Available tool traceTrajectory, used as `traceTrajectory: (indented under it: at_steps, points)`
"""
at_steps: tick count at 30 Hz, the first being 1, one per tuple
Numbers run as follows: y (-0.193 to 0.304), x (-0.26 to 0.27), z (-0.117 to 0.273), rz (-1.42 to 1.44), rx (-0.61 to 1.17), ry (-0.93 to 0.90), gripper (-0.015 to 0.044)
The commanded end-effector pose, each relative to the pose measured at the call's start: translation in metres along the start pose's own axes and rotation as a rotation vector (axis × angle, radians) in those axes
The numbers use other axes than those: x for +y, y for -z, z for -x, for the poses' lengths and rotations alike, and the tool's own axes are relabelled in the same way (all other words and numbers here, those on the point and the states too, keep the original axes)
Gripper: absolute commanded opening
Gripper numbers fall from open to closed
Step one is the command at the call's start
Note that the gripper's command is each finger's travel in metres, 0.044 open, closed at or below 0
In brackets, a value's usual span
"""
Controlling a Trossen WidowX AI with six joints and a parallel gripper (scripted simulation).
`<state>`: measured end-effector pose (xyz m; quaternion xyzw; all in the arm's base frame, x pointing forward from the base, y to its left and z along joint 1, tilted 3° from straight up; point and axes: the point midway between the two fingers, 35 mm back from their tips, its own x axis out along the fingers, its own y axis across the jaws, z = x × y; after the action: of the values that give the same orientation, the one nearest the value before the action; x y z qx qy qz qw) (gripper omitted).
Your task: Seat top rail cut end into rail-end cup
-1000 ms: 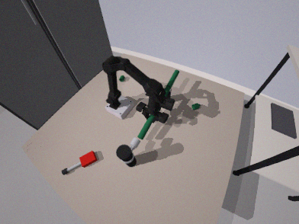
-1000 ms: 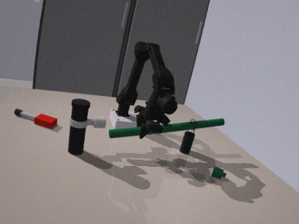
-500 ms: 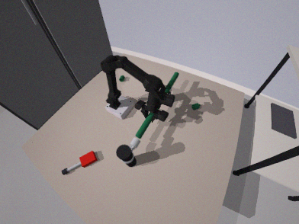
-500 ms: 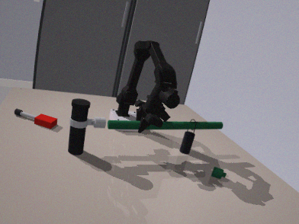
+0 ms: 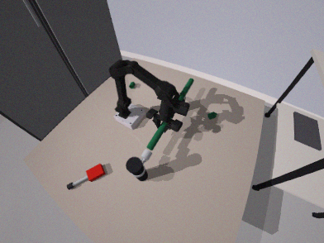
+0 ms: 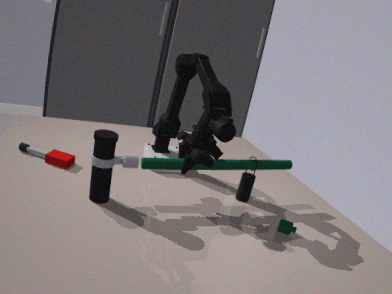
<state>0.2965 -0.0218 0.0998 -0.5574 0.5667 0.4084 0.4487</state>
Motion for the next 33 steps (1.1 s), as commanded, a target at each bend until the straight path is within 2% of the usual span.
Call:
traceTrajectory:
  at_steps: [1,33]
  points:
    - [0.000,0.000,0.000,0.000,0.000,0.000,0.0000]
    - [0.006,-0.010,0.012,0.000,0.000,0.001,0.0000]
